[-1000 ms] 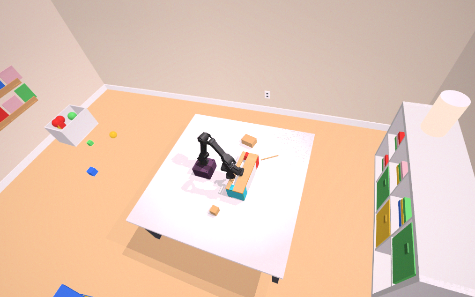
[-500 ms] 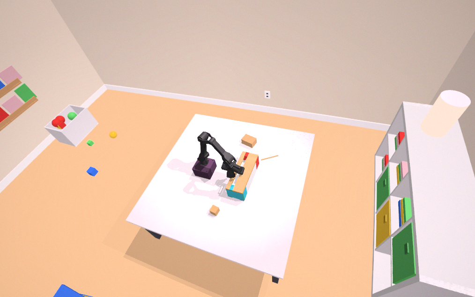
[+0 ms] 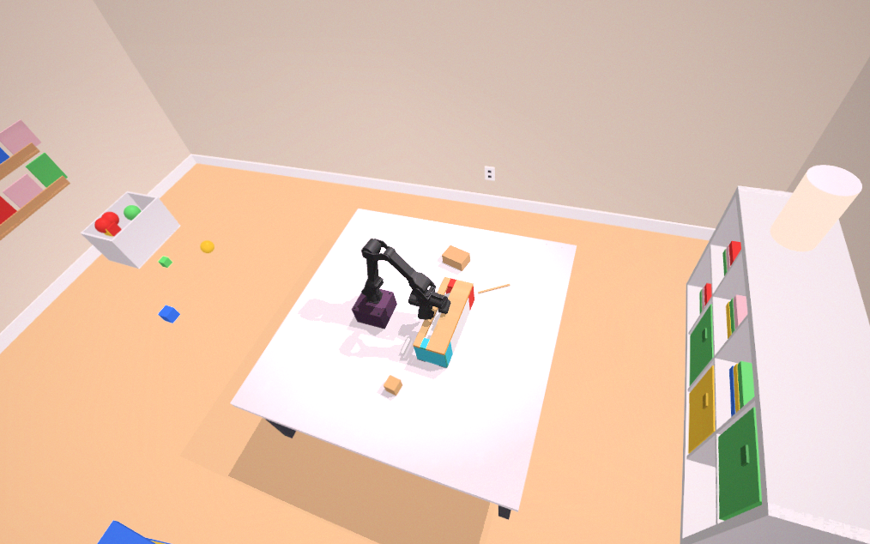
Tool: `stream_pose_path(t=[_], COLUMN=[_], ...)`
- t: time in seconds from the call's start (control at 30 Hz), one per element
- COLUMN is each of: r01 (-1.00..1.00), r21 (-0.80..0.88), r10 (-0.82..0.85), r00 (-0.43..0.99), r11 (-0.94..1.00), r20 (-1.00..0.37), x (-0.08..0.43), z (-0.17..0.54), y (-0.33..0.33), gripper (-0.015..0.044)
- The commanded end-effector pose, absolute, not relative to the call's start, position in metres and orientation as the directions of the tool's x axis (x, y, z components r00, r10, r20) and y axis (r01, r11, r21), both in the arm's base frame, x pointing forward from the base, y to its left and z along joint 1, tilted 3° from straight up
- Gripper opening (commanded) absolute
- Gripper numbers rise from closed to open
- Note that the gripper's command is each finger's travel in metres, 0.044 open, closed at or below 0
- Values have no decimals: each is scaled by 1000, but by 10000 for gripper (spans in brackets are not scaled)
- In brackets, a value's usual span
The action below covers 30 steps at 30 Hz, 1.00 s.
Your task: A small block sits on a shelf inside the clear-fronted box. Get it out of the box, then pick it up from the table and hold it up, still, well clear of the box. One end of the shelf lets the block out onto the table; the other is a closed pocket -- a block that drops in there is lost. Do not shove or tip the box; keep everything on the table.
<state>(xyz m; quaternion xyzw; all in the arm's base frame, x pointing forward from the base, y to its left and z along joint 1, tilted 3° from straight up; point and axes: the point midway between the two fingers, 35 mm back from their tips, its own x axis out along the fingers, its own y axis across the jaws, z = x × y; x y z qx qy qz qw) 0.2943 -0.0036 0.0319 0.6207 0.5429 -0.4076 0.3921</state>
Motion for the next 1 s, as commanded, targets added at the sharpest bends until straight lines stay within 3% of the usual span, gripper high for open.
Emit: stream_pose_path(t=[0.0,0.97], r01=[994,994], r21=[43,43], r10=[363,369], r00=[76,76], r11=[-97,-97], r20=[-929,-926], x=[294,301], z=[31,34], y=[9,80], gripper=[400,400])
